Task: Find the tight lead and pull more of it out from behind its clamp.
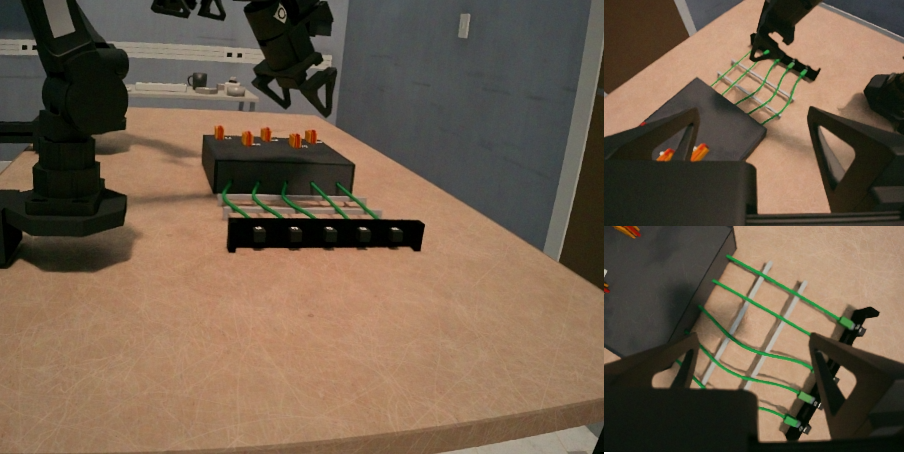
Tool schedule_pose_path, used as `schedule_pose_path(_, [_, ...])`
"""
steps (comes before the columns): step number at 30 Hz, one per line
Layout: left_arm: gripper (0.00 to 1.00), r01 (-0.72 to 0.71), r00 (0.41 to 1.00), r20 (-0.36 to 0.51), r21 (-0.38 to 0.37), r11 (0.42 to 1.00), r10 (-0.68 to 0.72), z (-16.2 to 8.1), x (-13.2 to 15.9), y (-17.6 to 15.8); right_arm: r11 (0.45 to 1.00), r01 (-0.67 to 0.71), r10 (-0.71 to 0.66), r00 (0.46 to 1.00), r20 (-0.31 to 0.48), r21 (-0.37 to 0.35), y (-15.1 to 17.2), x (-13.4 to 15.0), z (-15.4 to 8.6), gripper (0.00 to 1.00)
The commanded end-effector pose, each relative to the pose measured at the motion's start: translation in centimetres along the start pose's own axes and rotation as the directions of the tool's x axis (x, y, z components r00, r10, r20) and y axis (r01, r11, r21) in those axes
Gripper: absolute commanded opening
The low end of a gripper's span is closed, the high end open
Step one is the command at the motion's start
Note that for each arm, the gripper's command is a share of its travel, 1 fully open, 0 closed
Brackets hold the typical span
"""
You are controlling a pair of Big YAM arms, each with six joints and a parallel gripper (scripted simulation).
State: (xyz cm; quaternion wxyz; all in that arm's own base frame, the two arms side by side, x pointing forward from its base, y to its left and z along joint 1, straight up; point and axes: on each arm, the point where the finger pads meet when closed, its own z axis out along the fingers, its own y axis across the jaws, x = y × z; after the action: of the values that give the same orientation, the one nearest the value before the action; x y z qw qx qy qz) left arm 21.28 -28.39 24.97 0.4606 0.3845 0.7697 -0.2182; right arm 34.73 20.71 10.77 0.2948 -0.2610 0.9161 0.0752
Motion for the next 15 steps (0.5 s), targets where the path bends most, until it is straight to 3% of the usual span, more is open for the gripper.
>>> schedule_pose_path(1, [1.0, 0.013, 1.0, 0.017, -0.001, 1.0, -0.013, -0.1, -0.6, 0.0, 1.0, -0.015, 0.015, 0.999, 0.028, 0.001, 0.1, -1.1, 0.0, 1.0])
schedule_pose_path(6, [1.0, 0.013, 1.0, 0.017, -0.001, 1.0, -0.013, -0.1, -0.6, 0.0, 1.0, -0.015, 0.015, 0.999, 0.028, 0.001, 0.1, -1.1, 0.0, 1.0])
schedule_pose_path(7, [1.0, 0.024, 1.0, 0.017, -0.001, 1.0, -0.024, 0.1, 0.0, 0.0, 1.0, 0.0, 0.0, 1.0, 0.002, 0.003, 0.0, -0.4, 0.5, 0.89])
schedule_pose_path(8, [1.0, 0.024, 1.0, -0.004, -0.003, 1.0, -0.024, 0.7, 1.0, 0.1, 1.0, 0.024, -0.024, 0.999, 0.024, 0.006, -0.3, -2.0, 0.1, 0.77])
schedule_pose_path(12, [1.0, 0.02, 0.999, 0.028, -0.016, 1.0, -0.02, 2.4, 1.2, 0.6, 0.982, 0.187, -0.188, 0.981, -0.039, -0.024, -0.9, -1.2, 1.4, 0.32])
schedule_pose_path(15, [1.0, 0.024, 0.998, 0.057, -0.02, 1.0, -0.023, 4.6, 2.0, 0.9, 0.944, 0.319, -0.326, 0.94, -0.098, -0.086, -1.1, -0.7, 3.2, 0.32])
